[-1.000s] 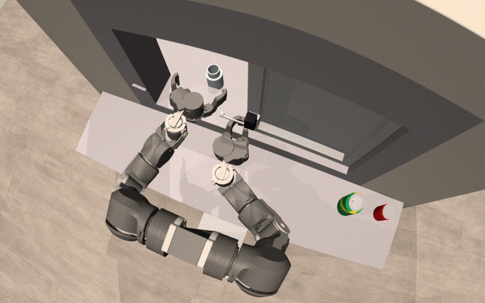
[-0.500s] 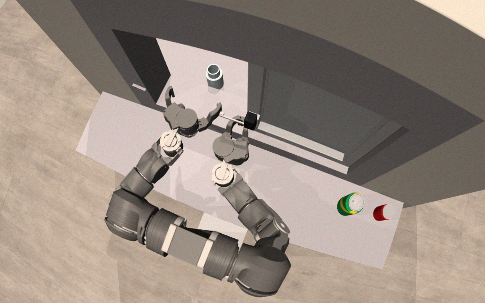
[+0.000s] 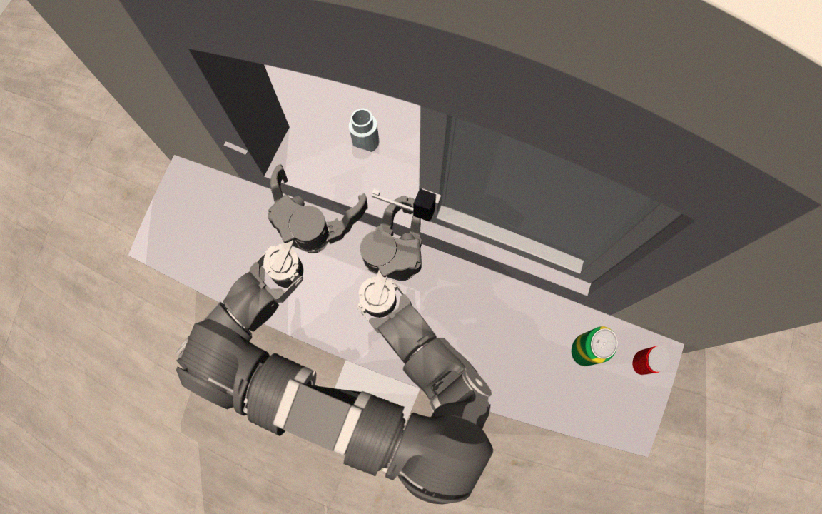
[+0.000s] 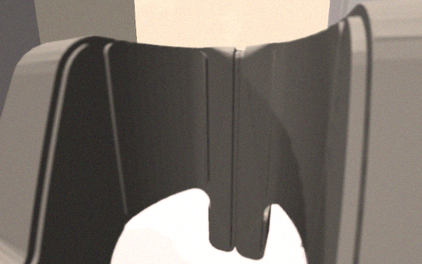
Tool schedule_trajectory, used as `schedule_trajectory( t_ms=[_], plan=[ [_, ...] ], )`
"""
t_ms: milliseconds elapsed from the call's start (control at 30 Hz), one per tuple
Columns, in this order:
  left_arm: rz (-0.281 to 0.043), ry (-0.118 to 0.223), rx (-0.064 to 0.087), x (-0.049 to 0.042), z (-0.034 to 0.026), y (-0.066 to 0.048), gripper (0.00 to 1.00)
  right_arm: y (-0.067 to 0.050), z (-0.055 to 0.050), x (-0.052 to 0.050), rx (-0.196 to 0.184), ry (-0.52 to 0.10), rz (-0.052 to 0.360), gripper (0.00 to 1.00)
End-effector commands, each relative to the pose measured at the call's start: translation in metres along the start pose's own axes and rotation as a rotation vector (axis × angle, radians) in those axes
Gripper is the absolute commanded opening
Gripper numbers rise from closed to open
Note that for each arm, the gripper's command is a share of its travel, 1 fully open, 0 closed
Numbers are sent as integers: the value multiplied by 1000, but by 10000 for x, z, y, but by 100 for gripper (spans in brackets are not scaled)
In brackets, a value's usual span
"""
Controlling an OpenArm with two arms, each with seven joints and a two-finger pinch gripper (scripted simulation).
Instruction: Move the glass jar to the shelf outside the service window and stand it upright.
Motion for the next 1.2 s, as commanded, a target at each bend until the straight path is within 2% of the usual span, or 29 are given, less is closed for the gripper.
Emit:
schedule_trajectory(
  t_ms=[0,33,100,133,600,667,700,1167],
  plan=[
    [-4,-5,33,-7,-53,25,100,-42,-6,44,-4,-1,20,0],
    [-4,-5,38,-8,-52,51,100,-45,-5,46,-5,-1,21,0],
    [-4,-5,38,-8,-52,51,100,-45,-5,46,-5,-1,21,0],
    [1,-2,21,-2,-23,84,100,-7,-15,8,3,-1,3,0],
    [-4,-5,38,-20,-77,451,100,-45,-5,46,-5,-1,21,0],
    [-4,-5,38,-20,-77,451,100,-45,-5,46,-5,-1,21,0],
    [0,-2,24,-15,-53,469,100,-7,-15,8,3,-1,3,0],
    [-4,-5,38,-32,-111,645,100,-45,-5,46,-5,-1,21,0]
  ],
)
Point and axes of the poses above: on each arm, the point where the finger pads meet when closed, its own y axis back along the fingers, its own x axis across the jaws, z = x × y, the point moved 7 cm from there along y, back along the fingers, and after that the axes turned 15 degrees about y, right-handed, at the moved point
